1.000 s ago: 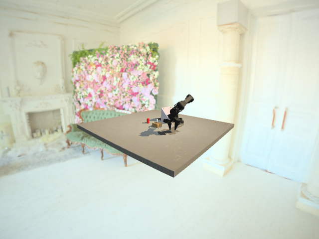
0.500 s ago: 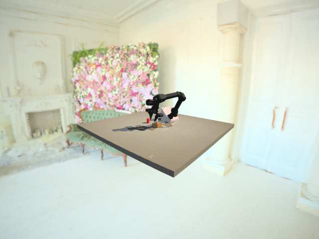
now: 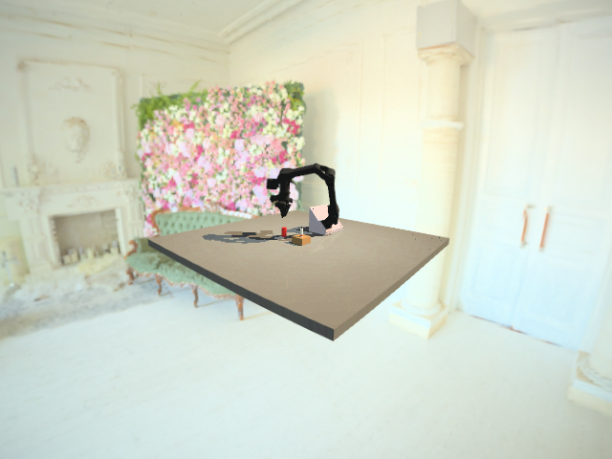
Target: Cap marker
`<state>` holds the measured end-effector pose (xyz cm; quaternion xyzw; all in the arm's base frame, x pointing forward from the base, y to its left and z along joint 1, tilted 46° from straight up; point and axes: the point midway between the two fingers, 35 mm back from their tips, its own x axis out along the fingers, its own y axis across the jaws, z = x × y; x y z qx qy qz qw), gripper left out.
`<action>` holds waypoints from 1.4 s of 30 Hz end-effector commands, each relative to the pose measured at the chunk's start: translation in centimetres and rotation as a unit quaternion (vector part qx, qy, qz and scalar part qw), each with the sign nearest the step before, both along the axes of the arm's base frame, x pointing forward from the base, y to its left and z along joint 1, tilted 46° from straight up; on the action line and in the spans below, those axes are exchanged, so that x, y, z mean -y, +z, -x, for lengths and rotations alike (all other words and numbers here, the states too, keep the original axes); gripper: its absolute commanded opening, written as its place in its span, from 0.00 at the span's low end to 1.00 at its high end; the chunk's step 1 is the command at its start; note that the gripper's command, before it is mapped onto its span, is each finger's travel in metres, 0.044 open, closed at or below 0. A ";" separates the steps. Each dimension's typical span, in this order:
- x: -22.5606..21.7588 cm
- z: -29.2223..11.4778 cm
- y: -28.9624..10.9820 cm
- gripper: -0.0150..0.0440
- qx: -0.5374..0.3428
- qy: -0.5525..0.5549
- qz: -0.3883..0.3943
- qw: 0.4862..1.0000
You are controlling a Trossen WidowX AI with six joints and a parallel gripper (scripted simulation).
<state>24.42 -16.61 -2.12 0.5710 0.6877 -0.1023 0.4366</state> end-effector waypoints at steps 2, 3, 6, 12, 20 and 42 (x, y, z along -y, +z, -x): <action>0.3 0.5 -0.3 0.66 -0.028 -0.022 -0.012 0.999; 0.3 0.5 -0.3 0.66 -0.028 -0.022 -0.012 0.999; -0.3 0.5 -0.9 0.66 -0.028 -0.022 -0.012 0.999; -2.2 0.4 -2.8 0.66 -0.028 -0.022 -0.012 0.999; -3.4 0.1 -3.8 0.66 -0.027 -0.022 -0.013 0.999; -5.5 0.0 -5.9 0.66 -0.027 -0.022 -0.013 0.999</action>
